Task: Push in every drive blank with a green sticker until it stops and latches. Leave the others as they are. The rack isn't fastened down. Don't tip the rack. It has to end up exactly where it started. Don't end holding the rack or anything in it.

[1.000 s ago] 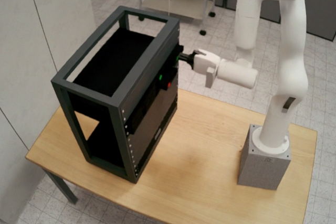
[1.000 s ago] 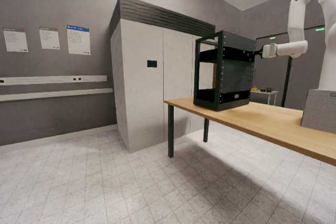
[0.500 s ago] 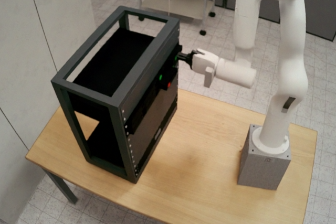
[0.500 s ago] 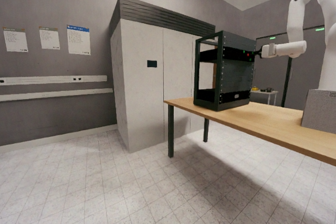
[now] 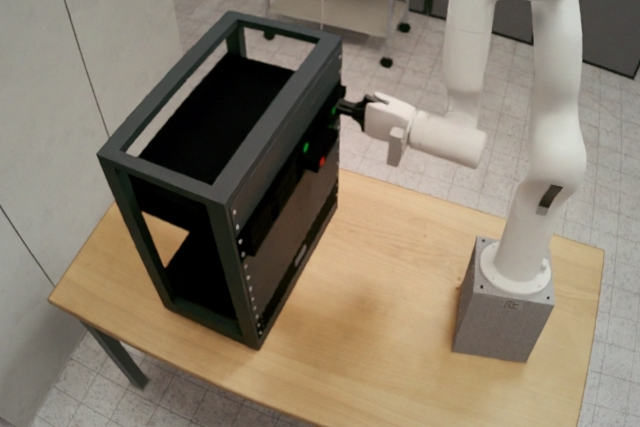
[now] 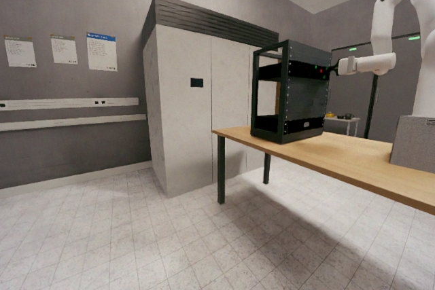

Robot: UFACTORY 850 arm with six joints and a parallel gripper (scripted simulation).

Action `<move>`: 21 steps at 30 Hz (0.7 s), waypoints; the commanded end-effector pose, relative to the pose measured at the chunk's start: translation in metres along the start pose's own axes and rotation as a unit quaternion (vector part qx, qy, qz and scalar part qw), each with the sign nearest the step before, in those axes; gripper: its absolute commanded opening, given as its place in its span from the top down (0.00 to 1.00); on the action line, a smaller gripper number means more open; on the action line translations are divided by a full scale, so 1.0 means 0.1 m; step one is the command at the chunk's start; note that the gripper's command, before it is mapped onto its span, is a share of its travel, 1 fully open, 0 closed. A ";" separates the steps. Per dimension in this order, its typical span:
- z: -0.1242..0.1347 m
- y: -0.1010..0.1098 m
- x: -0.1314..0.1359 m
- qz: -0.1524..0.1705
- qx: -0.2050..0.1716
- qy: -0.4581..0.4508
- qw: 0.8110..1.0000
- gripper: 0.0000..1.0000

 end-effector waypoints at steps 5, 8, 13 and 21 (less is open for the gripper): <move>0.00 -0.03 0.01 0.001 0.000 0.000 1.000 1.00; 0.00 -0.03 0.01 0.001 0.000 0.000 1.000 1.00; 0.00 -0.03 0.01 0.001 0.000 0.000 1.000 1.00; 0.00 -0.06 0.01 0.001 0.000 0.000 1.000 1.00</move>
Point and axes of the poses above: the point where the finger pads meet when closed, its own y axis back along the fingers, its own x axis across the jaws, z = x × y, the point moved 3 cm from there along y, back along the fingers, and after that the axes turned 13 degrees about -y, right-handed, at the moved point
